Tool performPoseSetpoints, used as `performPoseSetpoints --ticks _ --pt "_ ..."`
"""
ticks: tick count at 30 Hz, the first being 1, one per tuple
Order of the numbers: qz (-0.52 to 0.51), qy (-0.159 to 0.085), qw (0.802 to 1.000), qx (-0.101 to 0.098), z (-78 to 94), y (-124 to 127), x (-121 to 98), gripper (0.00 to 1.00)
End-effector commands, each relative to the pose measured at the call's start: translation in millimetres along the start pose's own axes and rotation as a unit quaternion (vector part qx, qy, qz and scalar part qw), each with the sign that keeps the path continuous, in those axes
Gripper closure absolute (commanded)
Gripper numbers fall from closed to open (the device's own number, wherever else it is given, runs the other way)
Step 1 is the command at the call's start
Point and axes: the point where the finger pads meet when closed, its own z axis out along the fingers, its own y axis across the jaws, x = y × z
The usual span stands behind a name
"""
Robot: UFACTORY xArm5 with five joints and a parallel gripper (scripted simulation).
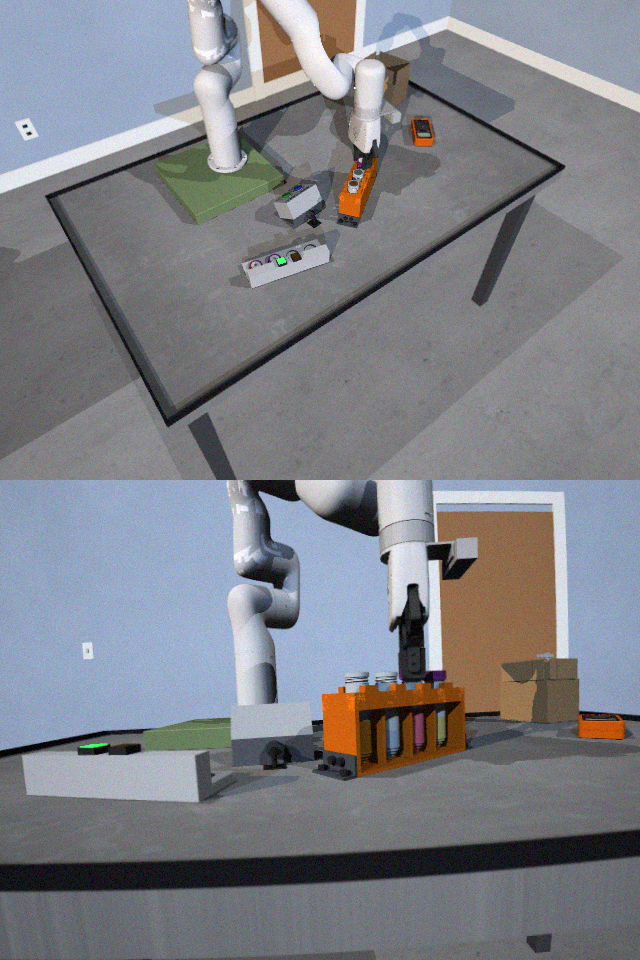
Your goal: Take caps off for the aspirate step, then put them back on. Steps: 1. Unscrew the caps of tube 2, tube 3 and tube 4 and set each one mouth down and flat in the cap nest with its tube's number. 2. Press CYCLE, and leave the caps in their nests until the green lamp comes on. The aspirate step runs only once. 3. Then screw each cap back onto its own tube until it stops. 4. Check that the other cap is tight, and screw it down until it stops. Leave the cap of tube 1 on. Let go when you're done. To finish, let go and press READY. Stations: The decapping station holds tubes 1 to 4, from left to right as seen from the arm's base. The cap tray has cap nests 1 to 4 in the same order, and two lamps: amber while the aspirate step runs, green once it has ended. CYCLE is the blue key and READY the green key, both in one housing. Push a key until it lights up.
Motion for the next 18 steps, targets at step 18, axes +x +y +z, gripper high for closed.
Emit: performPoseSetpoints --ticks 18 --pt "-0.297 0.002 0.955 -0.001 -1.8 0.8 1.0 0.54"
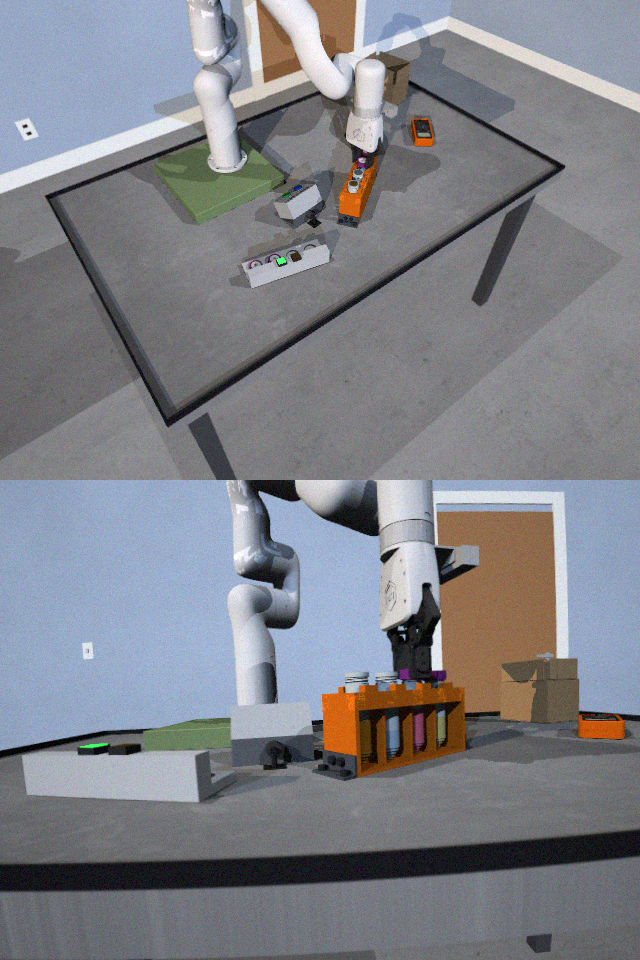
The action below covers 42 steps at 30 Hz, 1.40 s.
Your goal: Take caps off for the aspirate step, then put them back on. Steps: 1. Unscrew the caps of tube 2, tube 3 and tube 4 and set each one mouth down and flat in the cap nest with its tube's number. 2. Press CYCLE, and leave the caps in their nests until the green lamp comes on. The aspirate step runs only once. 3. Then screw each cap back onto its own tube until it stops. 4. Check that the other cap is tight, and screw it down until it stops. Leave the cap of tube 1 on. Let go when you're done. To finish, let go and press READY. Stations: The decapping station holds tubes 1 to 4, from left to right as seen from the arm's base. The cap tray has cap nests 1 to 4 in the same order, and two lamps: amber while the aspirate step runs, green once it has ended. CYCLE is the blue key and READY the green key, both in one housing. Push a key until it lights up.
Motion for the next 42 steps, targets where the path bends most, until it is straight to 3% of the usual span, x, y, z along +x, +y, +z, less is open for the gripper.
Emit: performPoseSetpoints --ticks 1,6,12,14,16,24,33,34,42 --pt "-0.139 0.001 0.990 -0.001 -1.3 1.1 0.5 0.54" --pt "-0.243 0.001 0.970 -0.001 -1.3 1.1 0.5 0.54" --pt "-0.365 0.001 0.931 -0.002 -1.3 1.1 0.5 0.54" --pt "-0.365 0.001 0.931 -0.002 -1.3 1.1 0.5 0.54" --pt "-0.440 0.001 0.898 -0.002 -1.2 1.1 0.5 0.54" --pt "-0.568 0.001 0.823 -0.002 -1.2 1.1 0.5 0.54" --pt "-0.568 0.001 0.823 -0.002 -1.2 1.1 0.5 0.54" --pt "-0.568 0.001 0.823 -0.002 -1.2 1.1 0.5 1.00" --pt "-0.568 0.001 0.823 -0.002 -1.2 1.1 0.5 1.00"
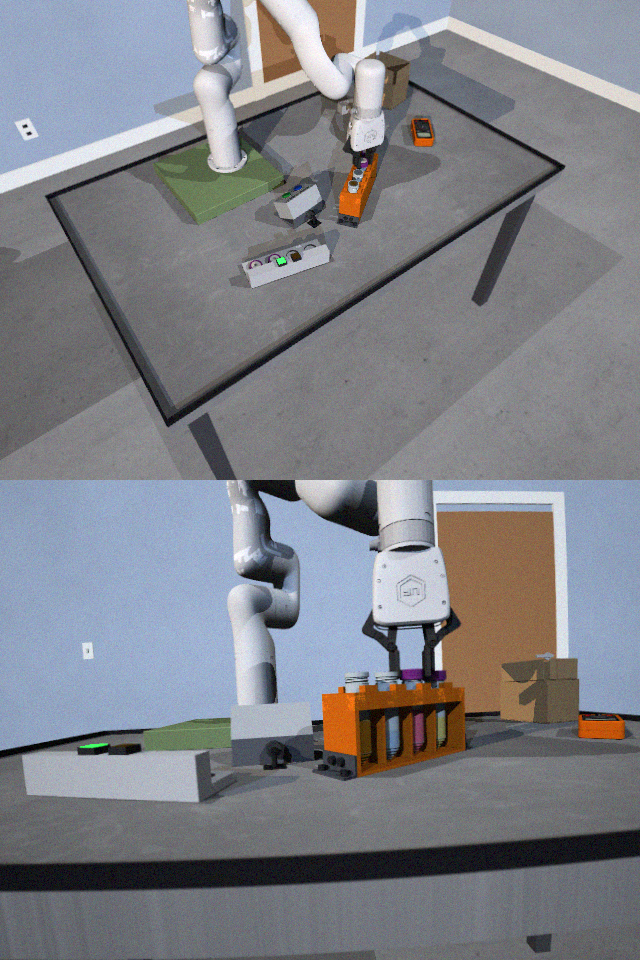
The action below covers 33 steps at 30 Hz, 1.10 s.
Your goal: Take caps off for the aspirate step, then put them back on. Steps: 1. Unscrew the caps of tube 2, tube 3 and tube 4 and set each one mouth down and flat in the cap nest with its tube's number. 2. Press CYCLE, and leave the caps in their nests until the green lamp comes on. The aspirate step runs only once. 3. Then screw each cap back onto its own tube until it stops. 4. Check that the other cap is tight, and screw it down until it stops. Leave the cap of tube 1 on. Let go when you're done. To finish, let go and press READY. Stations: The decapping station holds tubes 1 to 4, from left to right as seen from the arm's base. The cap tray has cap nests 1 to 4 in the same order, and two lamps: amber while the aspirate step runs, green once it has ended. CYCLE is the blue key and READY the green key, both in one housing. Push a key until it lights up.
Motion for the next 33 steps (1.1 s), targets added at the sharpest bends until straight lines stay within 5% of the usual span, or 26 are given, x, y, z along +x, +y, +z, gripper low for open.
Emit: performPoseSetpoints --ticks 1,6,10,23,33 --pt "0.000 -0.001 1.000 -0.002 -1.2 0.8 -0.7 1.00" --pt "0.000 -0.001 1.000 -0.002 -1.2 0.8 -0.7 1.00" --pt "0.100 0.000 0.995 -0.002 -1.0 0.8 -0.7 1.00" --pt "0.340 0.000 0.940 -0.002 -0.6 0.8 -0.7 1.00" --pt "0.552 0.000 0.834 -0.002 -0.1 0.8 -0.8 1.00"
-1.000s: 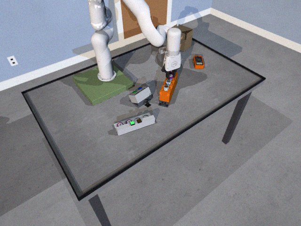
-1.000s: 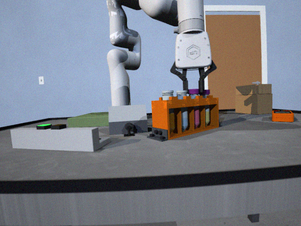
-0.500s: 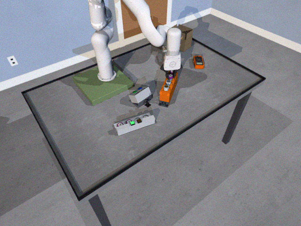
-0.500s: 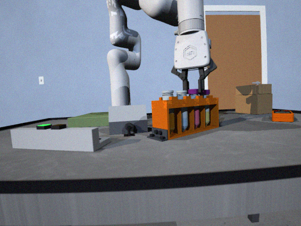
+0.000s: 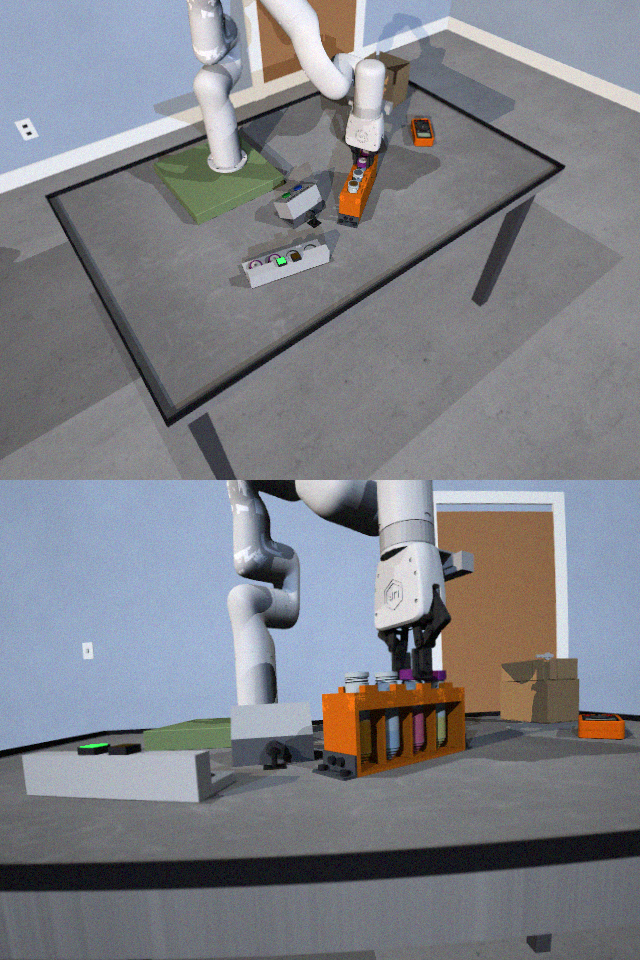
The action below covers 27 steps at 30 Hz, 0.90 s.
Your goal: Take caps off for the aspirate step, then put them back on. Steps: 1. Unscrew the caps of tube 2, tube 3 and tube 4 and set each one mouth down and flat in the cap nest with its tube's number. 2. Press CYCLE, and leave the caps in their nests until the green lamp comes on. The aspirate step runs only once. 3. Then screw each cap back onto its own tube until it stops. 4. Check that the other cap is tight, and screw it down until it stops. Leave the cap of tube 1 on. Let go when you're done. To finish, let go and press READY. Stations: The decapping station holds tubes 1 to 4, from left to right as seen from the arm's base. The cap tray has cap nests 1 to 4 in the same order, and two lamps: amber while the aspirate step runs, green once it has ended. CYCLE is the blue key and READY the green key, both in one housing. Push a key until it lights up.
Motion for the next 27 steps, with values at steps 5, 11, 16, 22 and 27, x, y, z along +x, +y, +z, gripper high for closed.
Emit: performPoseSetpoints --ticks 5,11,16,22,27 --pt "0.223 0.001 0.975 -0.001 -0.5 1.0 0.2 1.00" --pt "0.314 0.001 0.950 -0.001 -0.3 1.0 0.2 1.00" --pt "0.314 0.001 0.950 -0.001 -0.3 1.0 0.2 1.00" --pt "0.314 0.001 0.950 -0.001 -0.3 1.0 0.2 0.54" --pt "0.314 0.001 0.950 -0.001 -0.3 1.0 0.2 0.54"
